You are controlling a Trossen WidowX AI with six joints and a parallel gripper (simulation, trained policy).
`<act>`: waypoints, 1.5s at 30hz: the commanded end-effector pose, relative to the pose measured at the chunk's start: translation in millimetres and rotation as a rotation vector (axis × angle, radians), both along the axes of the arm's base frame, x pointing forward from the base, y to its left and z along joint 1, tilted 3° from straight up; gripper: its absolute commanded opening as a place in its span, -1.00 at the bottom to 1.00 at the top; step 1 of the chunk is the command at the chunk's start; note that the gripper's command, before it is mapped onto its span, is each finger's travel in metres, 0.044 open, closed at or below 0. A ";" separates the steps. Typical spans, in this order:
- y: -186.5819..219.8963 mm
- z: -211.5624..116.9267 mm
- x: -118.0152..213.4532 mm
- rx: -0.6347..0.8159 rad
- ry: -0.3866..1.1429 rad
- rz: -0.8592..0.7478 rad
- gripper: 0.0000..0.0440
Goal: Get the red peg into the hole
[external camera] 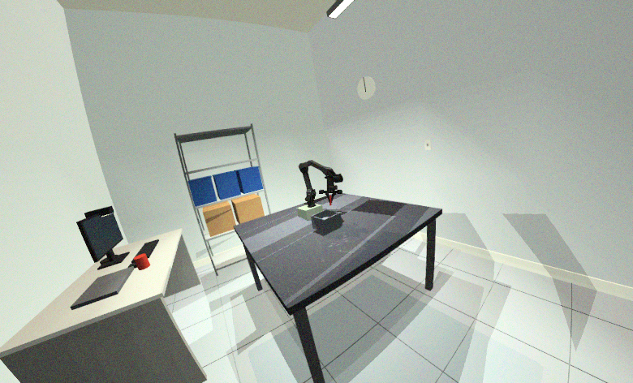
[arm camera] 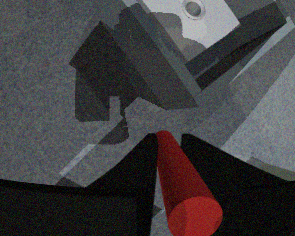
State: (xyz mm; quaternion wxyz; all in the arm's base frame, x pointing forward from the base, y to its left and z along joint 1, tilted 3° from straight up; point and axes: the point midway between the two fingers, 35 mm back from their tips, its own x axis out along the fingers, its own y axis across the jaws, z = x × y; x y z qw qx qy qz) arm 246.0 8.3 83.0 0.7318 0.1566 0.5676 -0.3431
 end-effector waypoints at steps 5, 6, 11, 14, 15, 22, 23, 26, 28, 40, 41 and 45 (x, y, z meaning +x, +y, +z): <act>-24.1 5.2 11.7 0.009 -0.003 -0.042 -1.00; -27.4 5.5 13.1 0.010 -0.005 -0.049 -1.00; -43.9 5.6 20.0 0.017 -0.014 -0.083 -1.00; -53.8 4.9 24.6 0.021 -0.022 -0.105 -1.00; -57.2 4.5 26.2 0.022 -0.025 -0.112 -1.00; -80.9 0.2 37.7 0.032 -0.051 -0.166 -1.00; -84.3 -0.7 39.3 0.034 -0.054 -0.173 -1.00; -94.2 -3.4 44.0 0.039 -0.064 -0.196 -0.99; -100.5 -5.4 46.9 0.044 -0.070 -0.210 -0.99; -127.5 -26.2 59.6 0.082 -0.073 -0.272 -0.97; -128.9 -29.1 60.3 0.085 -0.071 -0.275 -0.97; -133.0 -42.4 60.5 0.093 -0.054 -0.280 -0.94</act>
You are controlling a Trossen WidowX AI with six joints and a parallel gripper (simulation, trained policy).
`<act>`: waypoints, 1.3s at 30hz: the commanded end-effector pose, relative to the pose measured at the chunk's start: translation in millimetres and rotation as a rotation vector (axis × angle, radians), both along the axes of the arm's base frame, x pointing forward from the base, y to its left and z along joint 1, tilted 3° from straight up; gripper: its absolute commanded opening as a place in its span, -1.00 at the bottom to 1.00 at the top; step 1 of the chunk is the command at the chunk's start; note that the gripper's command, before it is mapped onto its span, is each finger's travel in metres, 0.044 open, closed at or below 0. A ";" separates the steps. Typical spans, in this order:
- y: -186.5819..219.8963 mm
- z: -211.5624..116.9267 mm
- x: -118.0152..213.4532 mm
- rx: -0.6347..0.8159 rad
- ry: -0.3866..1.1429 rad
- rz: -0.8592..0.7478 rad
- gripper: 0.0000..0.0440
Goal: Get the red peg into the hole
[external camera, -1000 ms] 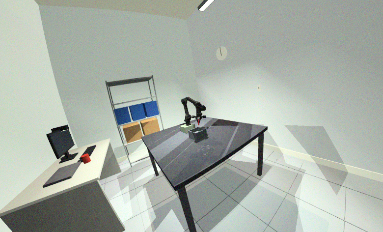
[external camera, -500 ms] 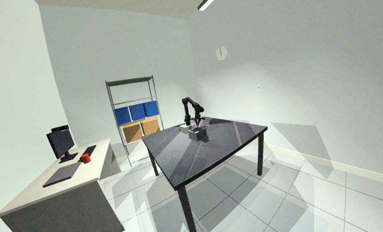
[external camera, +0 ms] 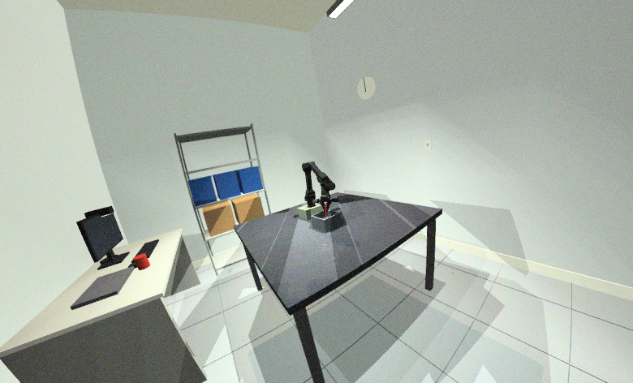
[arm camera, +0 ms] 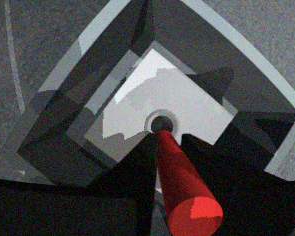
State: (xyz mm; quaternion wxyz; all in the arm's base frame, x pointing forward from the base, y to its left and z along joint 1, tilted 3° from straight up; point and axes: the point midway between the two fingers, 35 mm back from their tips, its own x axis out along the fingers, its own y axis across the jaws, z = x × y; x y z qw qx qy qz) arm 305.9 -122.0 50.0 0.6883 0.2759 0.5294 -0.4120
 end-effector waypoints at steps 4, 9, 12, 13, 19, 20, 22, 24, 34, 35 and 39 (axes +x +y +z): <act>-6.2 -22.3 -0.7 0.017 0.035 0.009 -0.60; -11.2 -31.3 1.8 0.016 0.068 0.030 -0.29; -18.4 -31.9 9.2 0.004 0.068 0.037 0.04; -20.7 -31.9 11.7 -0.001 0.068 0.040 0.13; -35.1 -29.5 25.5 -0.029 0.070 0.061 0.59; -37.6 -28.9 27.5 -0.034 0.070 0.064 0.67; -42.8 -27.6 31.4 -0.045 0.068 0.068 0.81; -48.3 -25.4 36.4 -0.059 0.058 0.071 0.96; -80.3 -6.0 55.6 -0.148 -0.010 0.053 1.00; -83.6 -4.0 57.3 -0.157 -0.017 0.050 1.00; -90.1 0.0 60.6 -0.176 -0.031 0.045 1.00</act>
